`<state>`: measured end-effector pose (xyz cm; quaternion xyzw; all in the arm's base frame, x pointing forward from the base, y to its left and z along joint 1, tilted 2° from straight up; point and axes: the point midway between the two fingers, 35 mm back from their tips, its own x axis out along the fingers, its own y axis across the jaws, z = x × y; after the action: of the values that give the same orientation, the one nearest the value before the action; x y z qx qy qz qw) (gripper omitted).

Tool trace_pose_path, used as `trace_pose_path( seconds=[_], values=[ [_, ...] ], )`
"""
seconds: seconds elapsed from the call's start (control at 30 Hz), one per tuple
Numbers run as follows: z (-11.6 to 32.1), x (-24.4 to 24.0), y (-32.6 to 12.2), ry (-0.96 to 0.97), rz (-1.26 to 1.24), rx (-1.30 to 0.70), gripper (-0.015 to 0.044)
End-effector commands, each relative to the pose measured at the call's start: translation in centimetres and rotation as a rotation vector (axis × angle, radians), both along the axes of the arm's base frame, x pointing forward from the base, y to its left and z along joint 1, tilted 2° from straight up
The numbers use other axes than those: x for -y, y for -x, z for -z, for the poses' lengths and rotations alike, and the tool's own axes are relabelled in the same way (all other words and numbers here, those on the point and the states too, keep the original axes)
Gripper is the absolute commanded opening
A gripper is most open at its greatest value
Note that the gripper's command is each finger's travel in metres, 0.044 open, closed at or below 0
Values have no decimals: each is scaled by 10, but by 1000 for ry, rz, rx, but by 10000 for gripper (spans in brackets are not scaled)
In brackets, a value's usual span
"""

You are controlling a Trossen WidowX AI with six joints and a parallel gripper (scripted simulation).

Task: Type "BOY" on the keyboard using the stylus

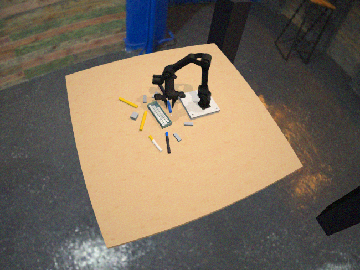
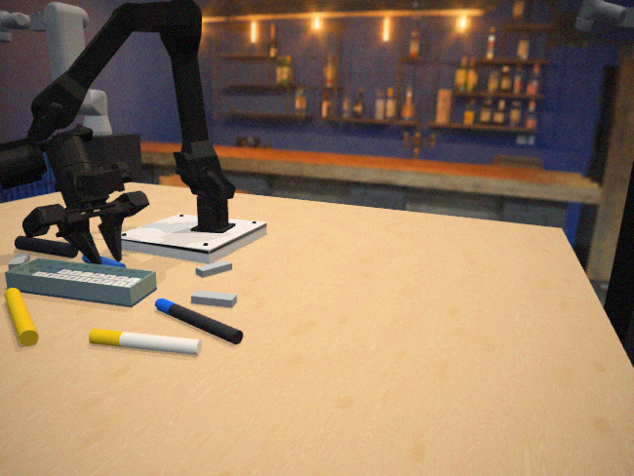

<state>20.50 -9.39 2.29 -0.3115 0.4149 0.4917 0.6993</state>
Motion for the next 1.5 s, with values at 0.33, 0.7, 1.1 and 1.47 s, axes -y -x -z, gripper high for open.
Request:
trace_pose_path(
  seconds=[0.33,0.7,1.1,1.47],
  values=[
    [3,0,0,-2,0,-2,5],
    [-8,0,0,-2,0,-2,0],
    [-43,-2,1,12,-9,-16,0],
    [-30,-4,8,233,-97,-258,0]
  ],
)
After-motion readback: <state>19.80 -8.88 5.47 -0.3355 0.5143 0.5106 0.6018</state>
